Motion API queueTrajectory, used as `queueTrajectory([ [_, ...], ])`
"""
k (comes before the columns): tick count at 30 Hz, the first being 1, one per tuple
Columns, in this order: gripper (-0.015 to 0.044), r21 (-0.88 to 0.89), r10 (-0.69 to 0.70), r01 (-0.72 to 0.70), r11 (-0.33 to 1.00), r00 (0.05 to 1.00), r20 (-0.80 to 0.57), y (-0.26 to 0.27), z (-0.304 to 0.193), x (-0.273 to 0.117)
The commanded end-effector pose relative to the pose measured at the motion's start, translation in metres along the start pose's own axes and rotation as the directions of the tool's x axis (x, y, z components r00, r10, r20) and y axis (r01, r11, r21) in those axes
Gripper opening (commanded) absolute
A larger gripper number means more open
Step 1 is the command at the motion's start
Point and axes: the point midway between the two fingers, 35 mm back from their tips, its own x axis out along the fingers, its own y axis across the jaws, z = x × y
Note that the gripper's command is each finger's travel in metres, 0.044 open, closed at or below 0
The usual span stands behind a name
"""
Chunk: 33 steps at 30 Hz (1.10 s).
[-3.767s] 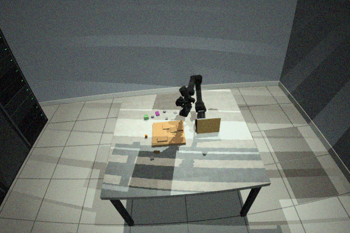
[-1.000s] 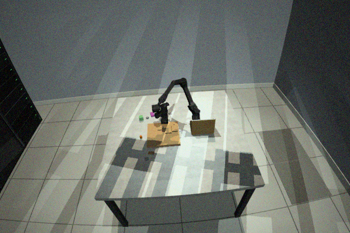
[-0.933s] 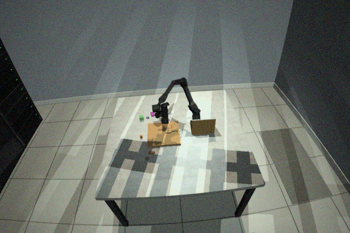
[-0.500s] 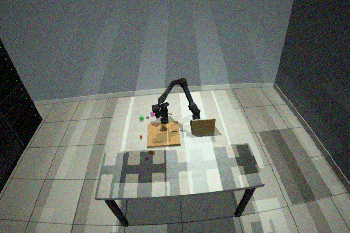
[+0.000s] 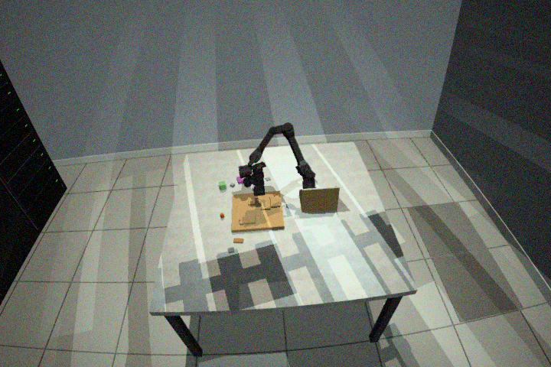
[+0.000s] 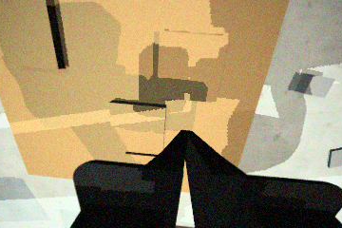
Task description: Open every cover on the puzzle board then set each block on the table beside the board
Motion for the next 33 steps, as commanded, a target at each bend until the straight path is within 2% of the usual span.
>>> queueTrajectory([
  [1,0.0000,-0.006,-0.004,0.004,1.000,1.000,-0.006,-0.001,-0.001,0.005],
  [33,0.0000,-0.006,-0.004,0.004,1.000,1.000,-0.005,-0.001,-0.001,0.037],
])
